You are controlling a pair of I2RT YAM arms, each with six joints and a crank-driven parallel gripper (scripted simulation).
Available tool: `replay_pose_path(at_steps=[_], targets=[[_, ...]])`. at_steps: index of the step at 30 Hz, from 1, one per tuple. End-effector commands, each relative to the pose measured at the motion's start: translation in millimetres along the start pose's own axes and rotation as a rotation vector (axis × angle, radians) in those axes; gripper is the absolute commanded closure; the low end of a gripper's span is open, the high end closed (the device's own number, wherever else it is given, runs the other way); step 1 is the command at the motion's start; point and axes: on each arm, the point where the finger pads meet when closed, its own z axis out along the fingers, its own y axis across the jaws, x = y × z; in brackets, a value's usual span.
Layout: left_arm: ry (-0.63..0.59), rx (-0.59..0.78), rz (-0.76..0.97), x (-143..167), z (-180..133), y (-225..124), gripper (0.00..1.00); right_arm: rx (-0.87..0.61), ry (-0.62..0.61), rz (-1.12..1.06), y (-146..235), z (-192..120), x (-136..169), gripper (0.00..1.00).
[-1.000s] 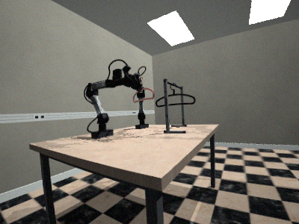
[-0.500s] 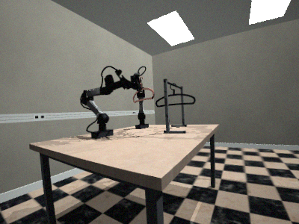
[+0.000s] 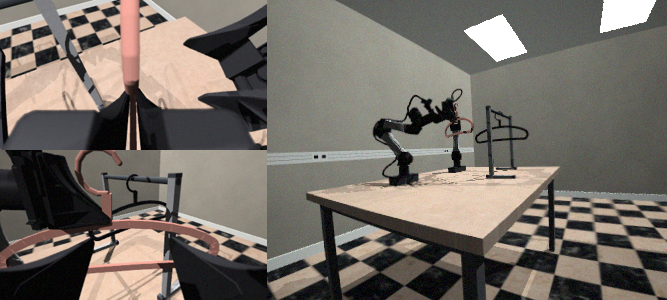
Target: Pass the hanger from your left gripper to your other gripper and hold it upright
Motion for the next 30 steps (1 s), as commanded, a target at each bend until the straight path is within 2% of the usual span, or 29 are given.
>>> replay_pose_path(at_steps=[1,28,30], targets=[[-0.019,0.000,-0.016,-8.6,-2.3,1.5,0.98,-0.071,-0.061,0.005,11.6,3.4,-4.5,0.00],[-0.019,0.000,-0.016,-8.6,-2.3,1.5,0.98,-0.067,-0.079,-0.009,11.3,5.0,-13.1,0.00],[-0.019,0.000,-0.016,-8.6,-2.3,1.5,0.98,-0.074,-0.056,-0.031,10.7,2.8,-4.1,0.24]])
